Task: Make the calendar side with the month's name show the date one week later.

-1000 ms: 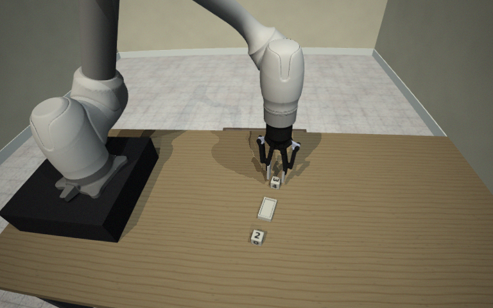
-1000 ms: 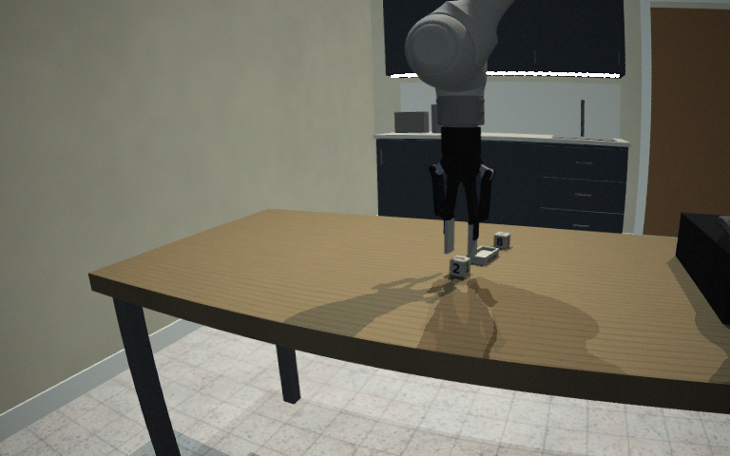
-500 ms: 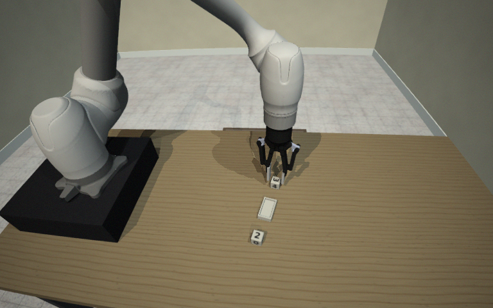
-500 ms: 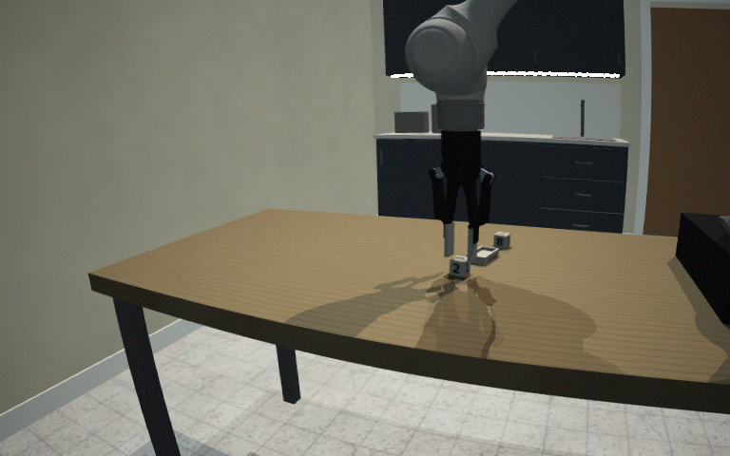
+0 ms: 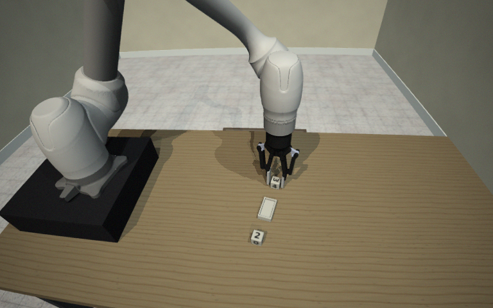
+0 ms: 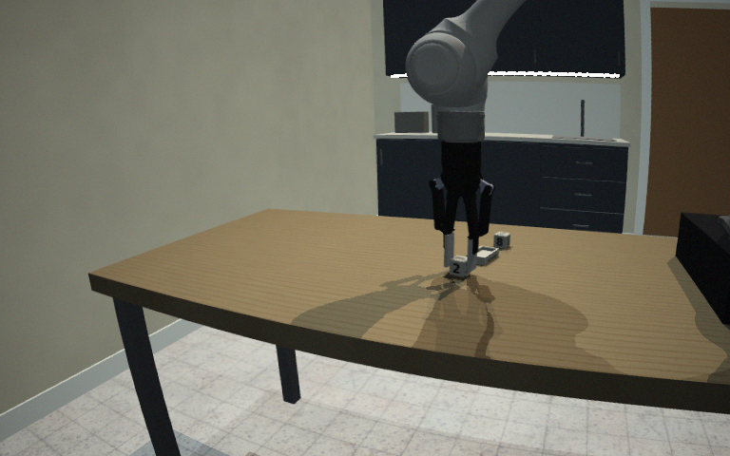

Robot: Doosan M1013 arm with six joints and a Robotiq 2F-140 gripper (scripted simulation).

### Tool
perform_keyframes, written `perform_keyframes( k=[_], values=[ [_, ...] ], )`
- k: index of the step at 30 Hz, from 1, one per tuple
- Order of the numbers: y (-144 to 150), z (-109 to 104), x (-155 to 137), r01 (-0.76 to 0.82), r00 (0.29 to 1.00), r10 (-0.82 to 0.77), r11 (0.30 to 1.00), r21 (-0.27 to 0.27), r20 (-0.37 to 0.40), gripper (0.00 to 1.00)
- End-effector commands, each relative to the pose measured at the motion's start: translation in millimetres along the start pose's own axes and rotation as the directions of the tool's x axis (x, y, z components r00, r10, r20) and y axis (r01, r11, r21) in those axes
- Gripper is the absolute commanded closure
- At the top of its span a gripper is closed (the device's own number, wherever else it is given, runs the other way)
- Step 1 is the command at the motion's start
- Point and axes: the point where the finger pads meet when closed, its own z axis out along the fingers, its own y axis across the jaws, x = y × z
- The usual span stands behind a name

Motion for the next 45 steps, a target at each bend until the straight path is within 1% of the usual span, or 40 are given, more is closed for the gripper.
perform_keyframes(
  k=[1,39,40,45],
  values=[
    [0.0,1.5,-0.1,0.000,1.000,0.000,1.000,0.000,0.000,0.64],
    [0.0,2.1,-0.1,0.000,1.000,0.000,1.000,0.000,0.000,0.64],
    [0.0,2.1,-0.1,0.000,1.000,0.000,1.000,0.000,0.000,0.75],
    [0.0,2.1,-0.1,0.000,1.000,0.000,1.000,0.000,0.000,0.75]
  ],
)
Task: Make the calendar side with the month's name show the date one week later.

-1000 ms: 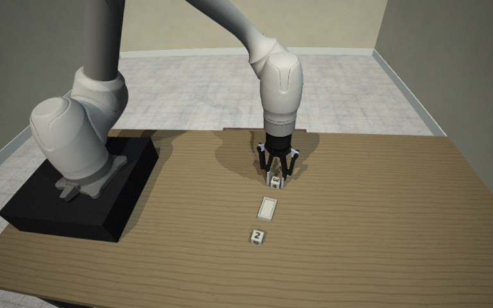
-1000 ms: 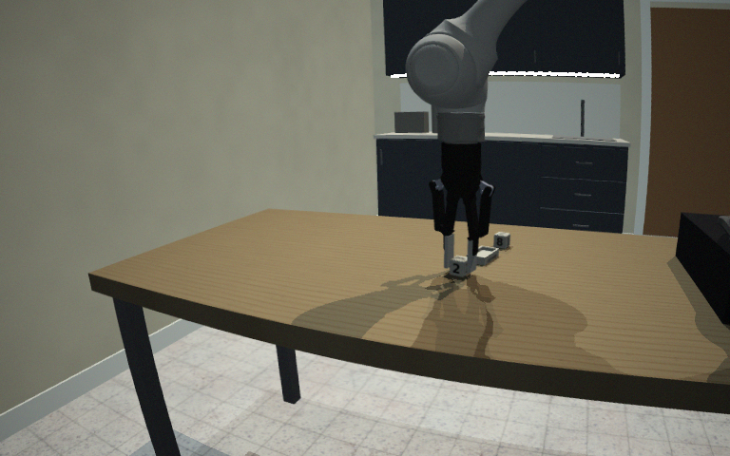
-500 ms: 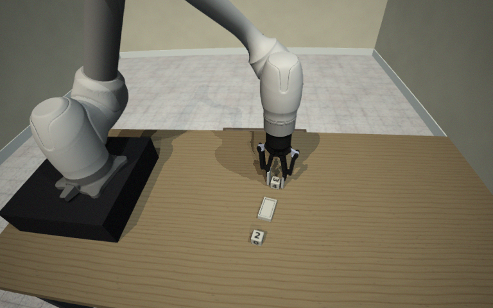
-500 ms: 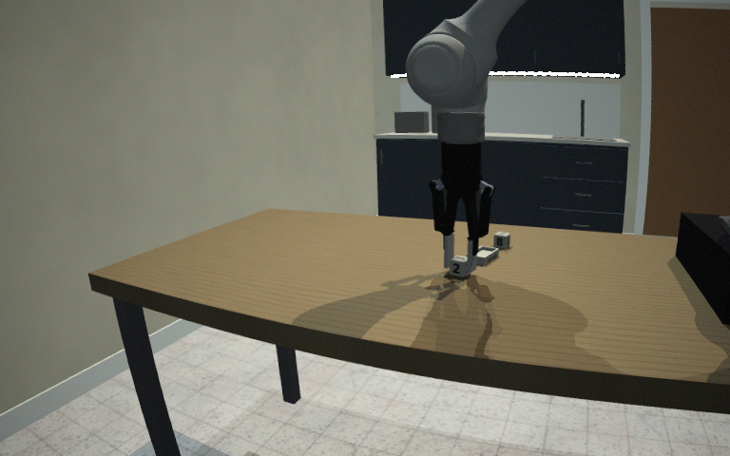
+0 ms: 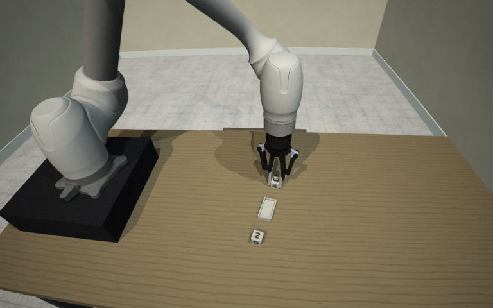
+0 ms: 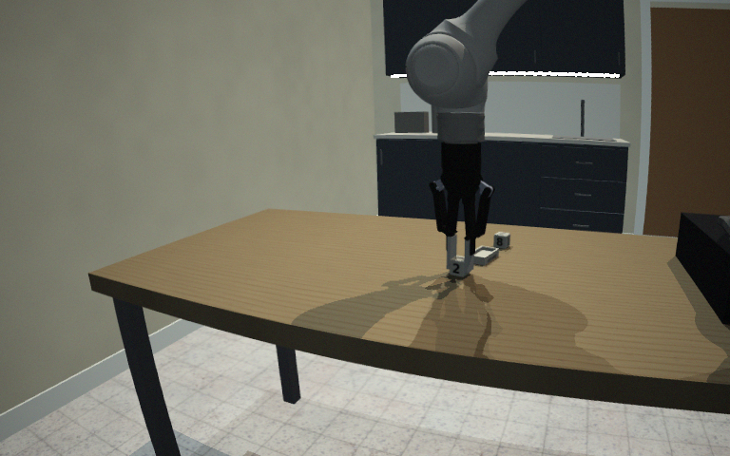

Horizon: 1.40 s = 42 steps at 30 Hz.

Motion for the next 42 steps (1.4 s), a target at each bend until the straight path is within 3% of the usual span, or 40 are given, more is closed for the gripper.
perform_keyframes(
  k=[1,33,37,42],
  values=[
    [0.1,0.0,0.0,0.000,1.000,0.000,1.000,0.000,0.000,0.75],
    [0.1,-1.5,0.0,0.000,1.000,0.000,1.000,0.000,0.000,0.75],
    [0.1,-14.1,0.0,0.000,1.000,0.000,1.000,0.000,0.000,0.75],
    [0.1,-47.6,0.0,0.000,1.000,0.000,1.000,0.000,0.000,0.75]
  ],
)
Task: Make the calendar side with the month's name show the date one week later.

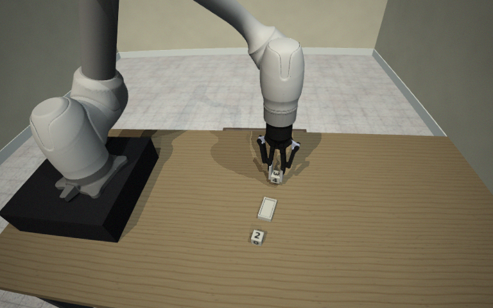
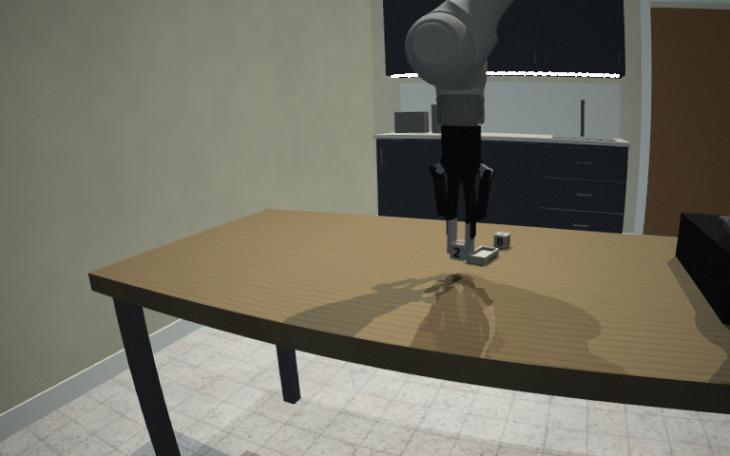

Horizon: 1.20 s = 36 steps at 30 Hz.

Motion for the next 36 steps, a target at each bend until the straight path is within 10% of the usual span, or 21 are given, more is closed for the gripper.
perform_keyframes(
  k=[1,11,24,27,36],
  values=[
    [0.0,-22.9,-0.1,0.000,1.000,0.000,1.000,0.000,0.000,0.75],
    [0.0,-65.7,0.0,0.000,1.000,0.000,1.000,0.000,0.000,0.75],
    [-1.0,-68.3,9.9,0.000,1.000,0.000,1.000,0.000,0.000,0.75],
    [-3.5,-74.0,77.9,0.001,1.000,-0.001,1.000,0.000,0.000,0.75],
    [-0.2,-77.9,127.9,0.002,1.000,-0.002,1.000,0.000,0.000,0.75]
  ],
)
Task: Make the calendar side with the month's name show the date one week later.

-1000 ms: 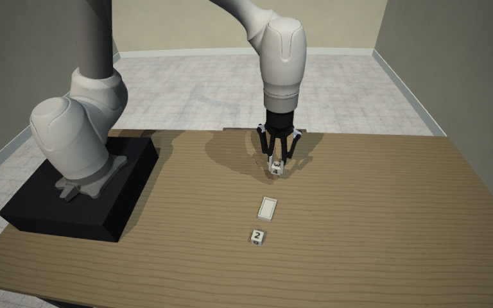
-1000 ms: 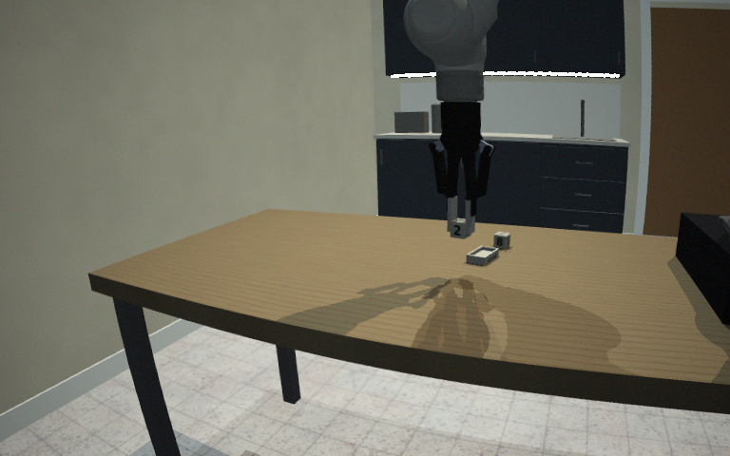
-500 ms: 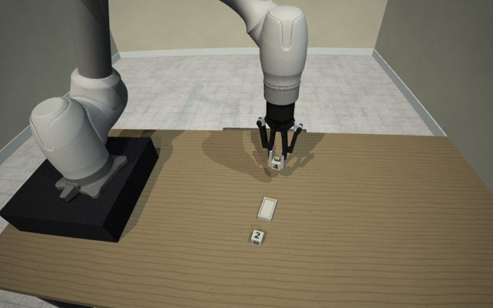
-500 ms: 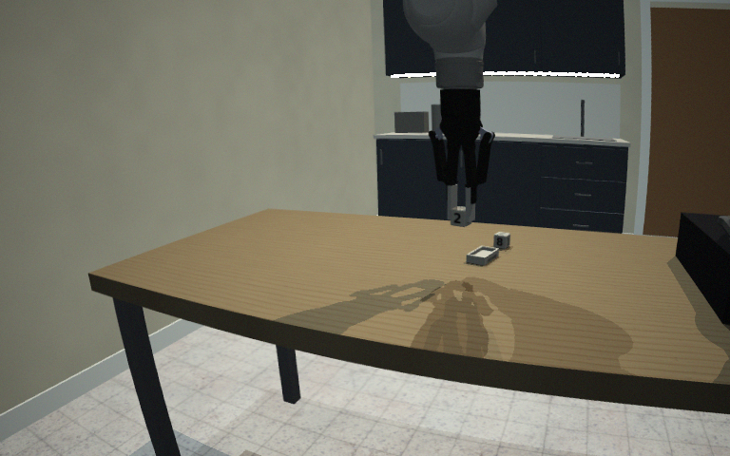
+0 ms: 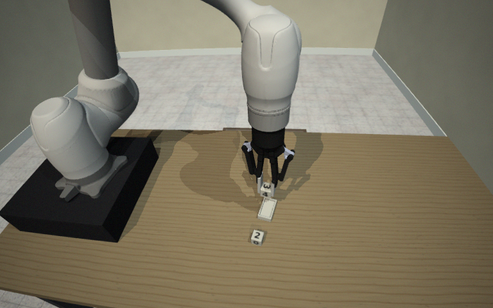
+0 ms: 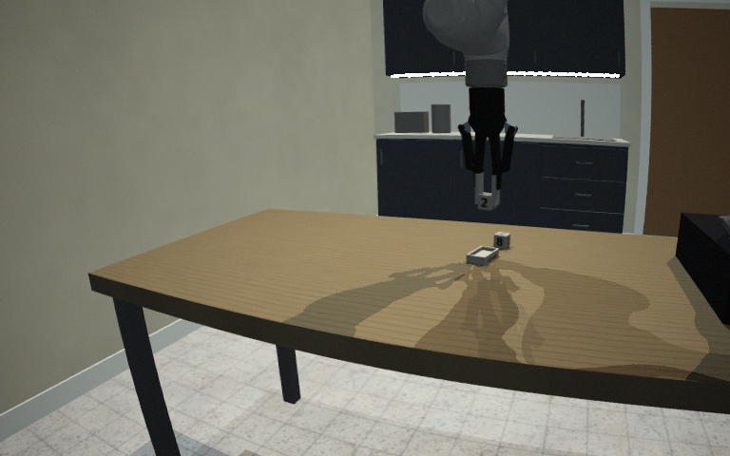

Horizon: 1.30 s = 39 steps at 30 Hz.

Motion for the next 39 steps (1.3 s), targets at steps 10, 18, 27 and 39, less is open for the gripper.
perform_keyframes(
  k=[10,18,27,39],
  values=[
    [-0.5,-0.8,4.7,0.000,1.000,0.000,1.000,0.000,0.002,0.75],
    [-0.5,6.2,4.7,0.000,1.000,0.000,1.000,0.000,0.002,0.75],
    [-0.6,25.7,4.6,0.000,1.000,0.000,1.000,0.000,0.002,0.75],
    [-0.7,55.1,4.5,0.000,1.000,0.000,1.000,0.000,0.002,0.75]
  ],
)
